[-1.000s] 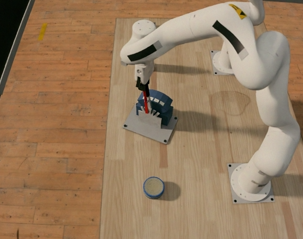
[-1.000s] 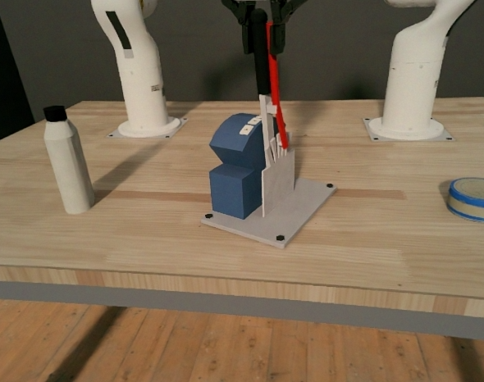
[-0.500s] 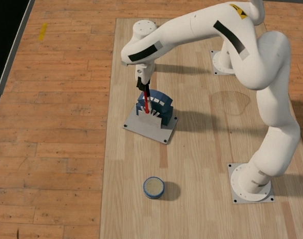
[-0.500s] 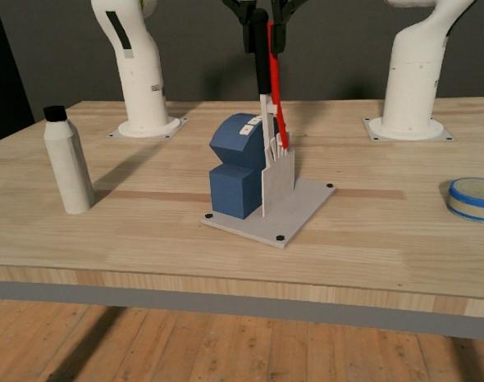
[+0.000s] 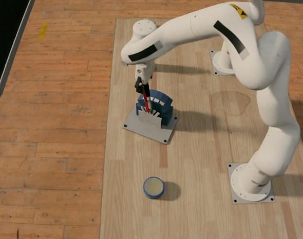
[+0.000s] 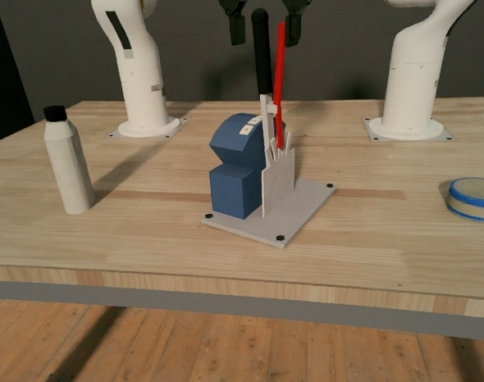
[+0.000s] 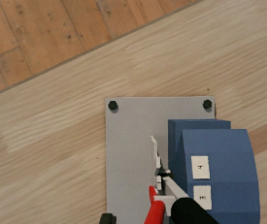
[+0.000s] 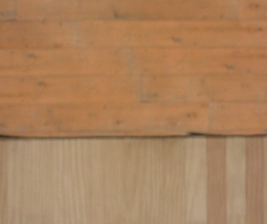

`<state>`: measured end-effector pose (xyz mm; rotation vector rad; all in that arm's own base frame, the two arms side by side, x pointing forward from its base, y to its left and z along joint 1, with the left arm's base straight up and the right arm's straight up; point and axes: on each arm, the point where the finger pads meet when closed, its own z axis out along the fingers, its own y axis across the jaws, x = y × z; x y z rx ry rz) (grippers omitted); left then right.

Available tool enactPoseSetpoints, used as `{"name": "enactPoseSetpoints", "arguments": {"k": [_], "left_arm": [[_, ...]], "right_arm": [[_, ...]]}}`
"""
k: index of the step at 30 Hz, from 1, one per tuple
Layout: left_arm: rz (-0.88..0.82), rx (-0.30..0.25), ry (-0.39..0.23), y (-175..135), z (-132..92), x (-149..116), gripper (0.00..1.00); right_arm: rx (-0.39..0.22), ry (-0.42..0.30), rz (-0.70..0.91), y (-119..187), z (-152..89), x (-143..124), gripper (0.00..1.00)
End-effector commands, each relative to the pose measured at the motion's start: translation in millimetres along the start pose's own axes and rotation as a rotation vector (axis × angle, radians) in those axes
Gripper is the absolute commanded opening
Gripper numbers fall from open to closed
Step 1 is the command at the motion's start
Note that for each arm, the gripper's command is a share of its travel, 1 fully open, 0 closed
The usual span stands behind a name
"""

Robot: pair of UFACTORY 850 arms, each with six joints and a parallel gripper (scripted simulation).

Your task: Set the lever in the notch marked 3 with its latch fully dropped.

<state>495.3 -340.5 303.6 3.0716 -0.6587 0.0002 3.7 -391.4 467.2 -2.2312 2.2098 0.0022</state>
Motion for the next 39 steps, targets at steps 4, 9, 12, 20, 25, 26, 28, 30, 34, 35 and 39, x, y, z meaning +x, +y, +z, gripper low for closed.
{"name": "enactPoseSetpoints", "arguments": {"k": [4,9,12,20,25,26,28,30,34,35,39], "left_arm": [[0.0,0.0,0.002,0.0,-0.8,0.5,1.0],[0.0,0.0,0.002,0.0,-0.8,0.5,1.0],[0.0,0.0,0.002,0.0,-0.8,0.5,1.0],[0.0,0.0,0.002,0.0,-0.8,0.5,1.0],[0.0,0.0,0.002,0.0,-0.8,0.5,1.0],[0.0,0.0,0.002,0.0,-0.8,0.5,1.0],[0.0,0.0,0.002,0.0,-0.8,0.5,1.0],[0.0,0.0,0.002,0.0,-0.8,0.5,1.0],[0.0,0.0,0.002,0.0,-1.3,0.5,1.0],[0.0,0.0,0.002,0.0,-1.7,0.5,1.0],[0.0,0.0,0.002,0.0,-5.0,0.5,1.0]], "right_arm": [[0.0,0.002,0.0,0.0,-0.8,0.4,1.0],[0.0,0.002,0.0,0.0,-0.8,0.4,1.0],[0.0,0.002,0.0,0.0,-0.8,0.4,1.0],[0.0,0.002,0.0,0.0,-0.8,0.4,1.0],[0.0,0.002,0.0,0.0,-0.8,0.4,1.0],[0.0,0.002,0.0,0.0,-0.8,0.4,1.0],[0.0,0.002,0.0,0.0,-0.8,0.4,1.0],[0.0,0.002,0.0,0.0,-0.8,0.4,1.0],[0.0,0.002,0.0,0.0,-0.8,0.4,1.0],[0.0,0.002,0.0,0.0,-0.8,0.4,1.0],[0.0,0.002,0.0,0.0,-0.8,0.4,1.0]]}}
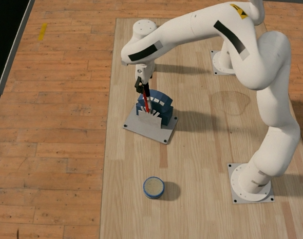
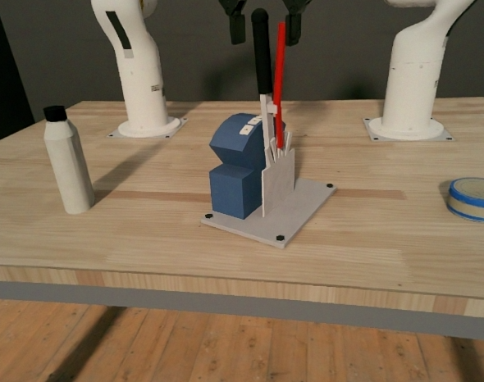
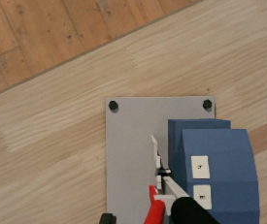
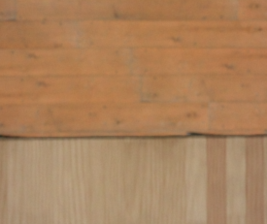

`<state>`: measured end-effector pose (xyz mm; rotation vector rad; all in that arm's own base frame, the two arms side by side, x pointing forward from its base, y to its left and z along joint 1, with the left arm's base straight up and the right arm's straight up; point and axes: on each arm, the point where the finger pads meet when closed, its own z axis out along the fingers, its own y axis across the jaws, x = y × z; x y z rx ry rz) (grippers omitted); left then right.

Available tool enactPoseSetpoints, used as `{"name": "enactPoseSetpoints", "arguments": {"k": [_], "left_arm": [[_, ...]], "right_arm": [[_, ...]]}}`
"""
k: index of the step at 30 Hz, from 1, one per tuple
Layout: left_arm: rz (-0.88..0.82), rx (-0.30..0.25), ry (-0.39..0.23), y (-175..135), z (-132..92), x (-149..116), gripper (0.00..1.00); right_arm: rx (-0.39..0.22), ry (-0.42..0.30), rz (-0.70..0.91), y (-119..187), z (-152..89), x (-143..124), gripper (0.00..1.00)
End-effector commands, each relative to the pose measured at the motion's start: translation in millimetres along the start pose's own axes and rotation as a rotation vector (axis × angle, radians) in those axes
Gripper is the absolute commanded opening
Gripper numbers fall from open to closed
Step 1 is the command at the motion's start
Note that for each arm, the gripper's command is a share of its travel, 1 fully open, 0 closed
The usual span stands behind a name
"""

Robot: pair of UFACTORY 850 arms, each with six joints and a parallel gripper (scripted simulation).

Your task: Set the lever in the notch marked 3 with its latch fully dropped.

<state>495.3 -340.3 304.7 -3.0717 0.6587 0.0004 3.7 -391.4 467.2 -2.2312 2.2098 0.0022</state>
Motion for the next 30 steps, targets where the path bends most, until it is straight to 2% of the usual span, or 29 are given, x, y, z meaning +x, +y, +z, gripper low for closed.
{"name": "enactPoseSetpoints", "arguments": {"k": [1,6,19,30], "left_arm": [[0.0,0.0,0.002,0.1,-5.2,0.6,1.0],[0.0,0.0,0.002,0.1,-10.4,0.6,1.0],[0.0,0.0,0.002,0.1,-45.2,0.5,1.0],[0.0,0.0,0.002,0.1,-64.6,0.5,1.0]], "right_arm": [[0.0,0.002,0.0,0.0,-0.8,0.4,1.0],[0.0,0.002,0.0,0.0,-0.8,0.4,1.0],[0.0,0.002,0.0,0.0,-0.8,0.4,1.0],[0.0,0.002,0.0,0.0,-0.8,0.4,1.0]]}}
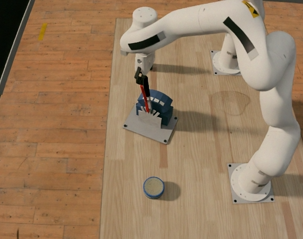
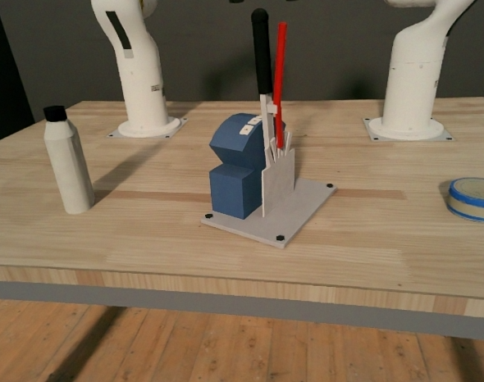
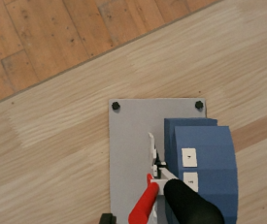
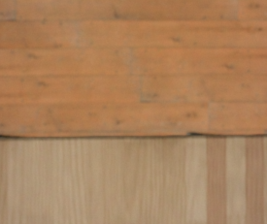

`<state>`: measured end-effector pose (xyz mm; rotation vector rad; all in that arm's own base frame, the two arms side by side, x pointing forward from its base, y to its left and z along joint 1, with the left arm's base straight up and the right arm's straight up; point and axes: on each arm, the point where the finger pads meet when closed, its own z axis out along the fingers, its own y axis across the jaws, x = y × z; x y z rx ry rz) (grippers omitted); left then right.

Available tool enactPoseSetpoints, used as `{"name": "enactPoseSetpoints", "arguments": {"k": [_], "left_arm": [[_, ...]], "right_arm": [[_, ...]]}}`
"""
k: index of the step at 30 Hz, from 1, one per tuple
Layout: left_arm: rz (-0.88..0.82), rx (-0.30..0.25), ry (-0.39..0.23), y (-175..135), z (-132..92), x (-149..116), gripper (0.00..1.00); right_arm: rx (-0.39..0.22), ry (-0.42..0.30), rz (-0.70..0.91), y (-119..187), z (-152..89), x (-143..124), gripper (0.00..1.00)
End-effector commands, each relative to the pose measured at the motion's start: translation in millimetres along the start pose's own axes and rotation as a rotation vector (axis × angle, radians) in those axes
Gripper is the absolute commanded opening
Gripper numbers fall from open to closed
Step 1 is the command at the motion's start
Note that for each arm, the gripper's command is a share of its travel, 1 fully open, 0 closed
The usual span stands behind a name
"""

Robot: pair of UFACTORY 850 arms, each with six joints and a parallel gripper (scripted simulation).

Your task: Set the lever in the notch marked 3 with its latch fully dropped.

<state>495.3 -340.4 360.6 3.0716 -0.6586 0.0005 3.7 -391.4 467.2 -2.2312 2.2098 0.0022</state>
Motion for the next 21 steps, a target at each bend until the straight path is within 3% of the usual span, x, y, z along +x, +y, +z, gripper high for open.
{"name": "enactPoseSetpoints", "arguments": {"k": [1,12,13,21], "left_arm": [[0.0,0.0,0.002,0.1,-9.9,0.5,1.0],[0.0,0.0,0.002,0.1,-13.9,0.4,1.0],[0.0,0.0,0.002,0.1,-13.9,0.4,0.0],[0.0,0.0,0.002,0.1,-13.9,0.4,0.0]], "right_arm": [[0.0,0.002,0.0,0.0,-0.8,0.4,1.0],[0.0,0.002,0.0,0.0,-0.8,0.4,1.0],[0.0,0.002,0.0,0.0,-0.8,0.4,1.0],[0.0,0.002,0.0,0.0,-0.8,0.4,1.0]]}}
